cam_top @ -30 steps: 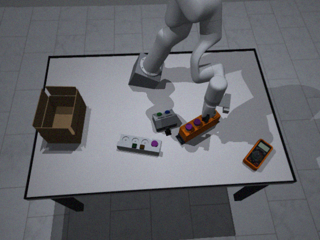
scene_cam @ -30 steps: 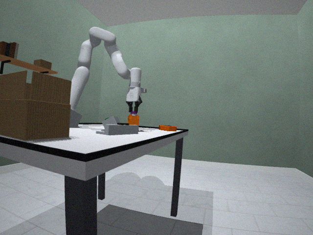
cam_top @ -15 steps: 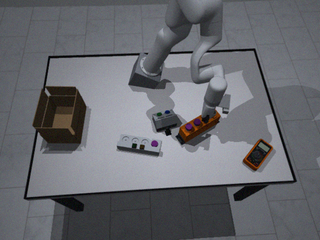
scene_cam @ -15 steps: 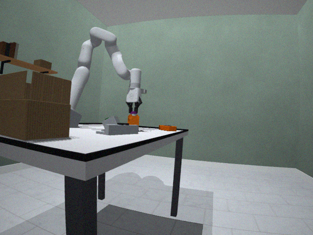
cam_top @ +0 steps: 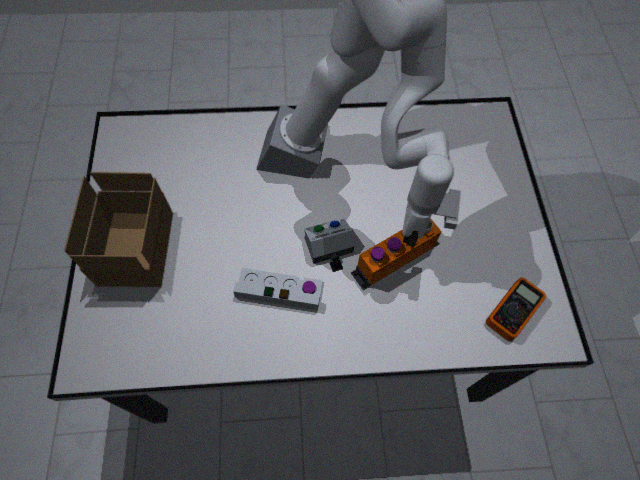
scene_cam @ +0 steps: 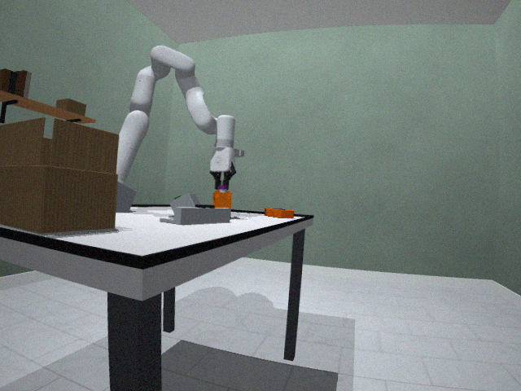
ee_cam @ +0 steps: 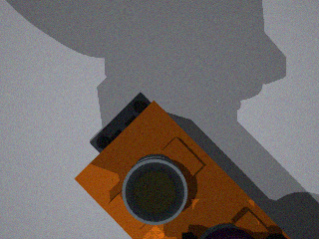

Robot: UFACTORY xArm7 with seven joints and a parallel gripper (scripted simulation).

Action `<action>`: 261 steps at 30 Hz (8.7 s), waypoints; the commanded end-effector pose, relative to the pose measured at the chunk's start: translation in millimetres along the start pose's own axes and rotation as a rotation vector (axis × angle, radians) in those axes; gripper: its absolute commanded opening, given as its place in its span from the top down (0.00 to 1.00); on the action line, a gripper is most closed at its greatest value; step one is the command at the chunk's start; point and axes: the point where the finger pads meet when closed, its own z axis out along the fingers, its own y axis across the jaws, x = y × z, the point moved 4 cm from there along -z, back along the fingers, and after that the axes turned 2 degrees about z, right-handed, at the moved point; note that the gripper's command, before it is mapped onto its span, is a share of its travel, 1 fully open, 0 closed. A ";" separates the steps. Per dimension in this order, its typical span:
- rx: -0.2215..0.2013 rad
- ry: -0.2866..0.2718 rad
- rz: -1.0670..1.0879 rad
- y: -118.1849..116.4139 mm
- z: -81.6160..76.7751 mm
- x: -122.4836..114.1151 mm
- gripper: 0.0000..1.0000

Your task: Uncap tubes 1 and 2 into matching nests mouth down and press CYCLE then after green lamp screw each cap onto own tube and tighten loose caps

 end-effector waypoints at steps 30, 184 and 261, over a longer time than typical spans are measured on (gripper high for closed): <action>-0.004 0.002 -0.746 1.0 -1.3 1.1 1.00; -0.004 0.001 -1.571 0.9 -2.6 1.1 0.54; -0.004 0.002 -0.750 1.0 -3.0 1.1 1.00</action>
